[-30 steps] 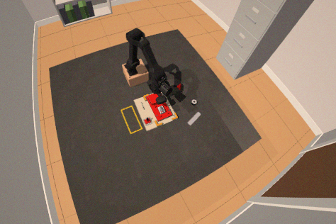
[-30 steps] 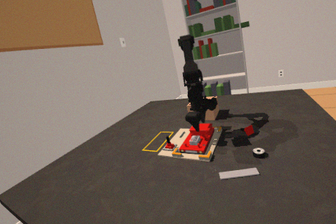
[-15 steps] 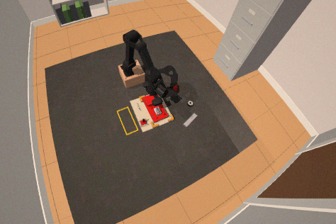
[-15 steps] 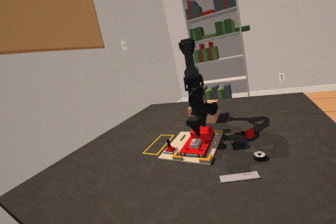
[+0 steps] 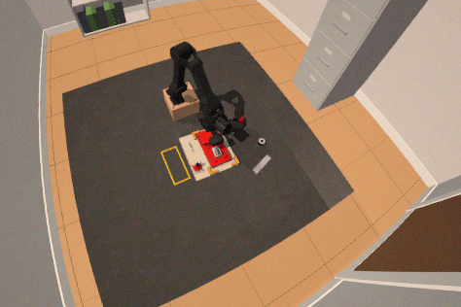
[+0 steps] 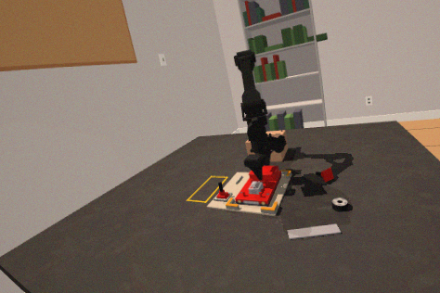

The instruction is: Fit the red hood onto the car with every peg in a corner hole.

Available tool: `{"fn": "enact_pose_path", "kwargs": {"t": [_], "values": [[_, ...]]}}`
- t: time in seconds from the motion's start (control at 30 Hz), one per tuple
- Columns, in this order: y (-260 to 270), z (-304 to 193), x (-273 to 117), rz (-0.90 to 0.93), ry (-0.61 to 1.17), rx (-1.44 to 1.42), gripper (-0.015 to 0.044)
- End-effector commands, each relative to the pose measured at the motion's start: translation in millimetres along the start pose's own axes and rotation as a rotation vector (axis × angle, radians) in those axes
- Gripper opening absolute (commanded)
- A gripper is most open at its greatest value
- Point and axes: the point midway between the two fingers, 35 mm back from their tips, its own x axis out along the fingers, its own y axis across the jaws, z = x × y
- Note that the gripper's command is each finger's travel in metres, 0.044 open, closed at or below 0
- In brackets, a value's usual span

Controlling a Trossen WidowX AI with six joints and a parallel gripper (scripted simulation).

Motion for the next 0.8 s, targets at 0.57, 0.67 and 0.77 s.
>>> {"fn": "enact_pose_path", "kwargs": {"t": [0.57,0.67,0.77], "values": [[0,0,-4,0.001,0.000,0.000,0.0137],[0,0,-8,0.001,0.000,0.000,0.0058],[0,0,-13,0.001,0.000,0.000,0.0000]]}}
